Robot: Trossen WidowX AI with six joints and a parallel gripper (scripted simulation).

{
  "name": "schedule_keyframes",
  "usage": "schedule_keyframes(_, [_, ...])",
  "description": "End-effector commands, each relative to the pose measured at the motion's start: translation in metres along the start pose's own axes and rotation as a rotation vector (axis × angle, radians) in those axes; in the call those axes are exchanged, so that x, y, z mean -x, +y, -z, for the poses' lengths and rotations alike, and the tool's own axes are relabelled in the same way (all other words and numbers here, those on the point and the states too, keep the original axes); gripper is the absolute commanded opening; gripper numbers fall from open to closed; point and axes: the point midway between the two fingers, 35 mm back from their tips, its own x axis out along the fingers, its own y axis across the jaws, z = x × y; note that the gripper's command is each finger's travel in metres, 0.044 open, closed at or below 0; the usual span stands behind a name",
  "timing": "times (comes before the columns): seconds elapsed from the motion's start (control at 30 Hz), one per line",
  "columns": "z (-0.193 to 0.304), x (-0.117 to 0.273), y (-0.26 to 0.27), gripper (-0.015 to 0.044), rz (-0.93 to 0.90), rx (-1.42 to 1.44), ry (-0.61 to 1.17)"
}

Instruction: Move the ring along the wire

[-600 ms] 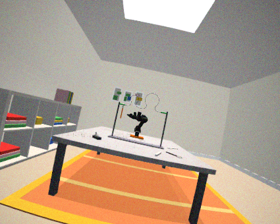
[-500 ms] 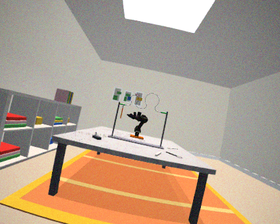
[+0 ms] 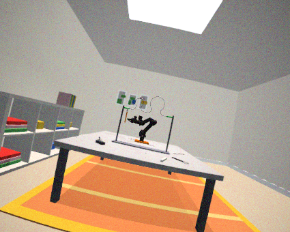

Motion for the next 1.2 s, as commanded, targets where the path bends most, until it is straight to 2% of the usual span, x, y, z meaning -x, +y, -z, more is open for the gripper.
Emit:
schedule_keyframes(0.0, [0.008,-0.017,0.019,0.0160,-0.113,-0.004,0.016])
schedule_keyframes(0.3, [0.027,-0.049,0.078,0.0160,-0.396,-0.010,0.047])
schedule_keyframes(0.6, [0.048,-0.066,0.148,0.0160,-0.681,-0.011,0.072])
schedule_keyframes(0.9, [0.069,-0.062,0.226,0.0160,-0.969,-0.006,0.091])
schedule_keyframes(1.17, [0.088,-0.039,0.295,0.0160,-1.225,0.003,0.103])
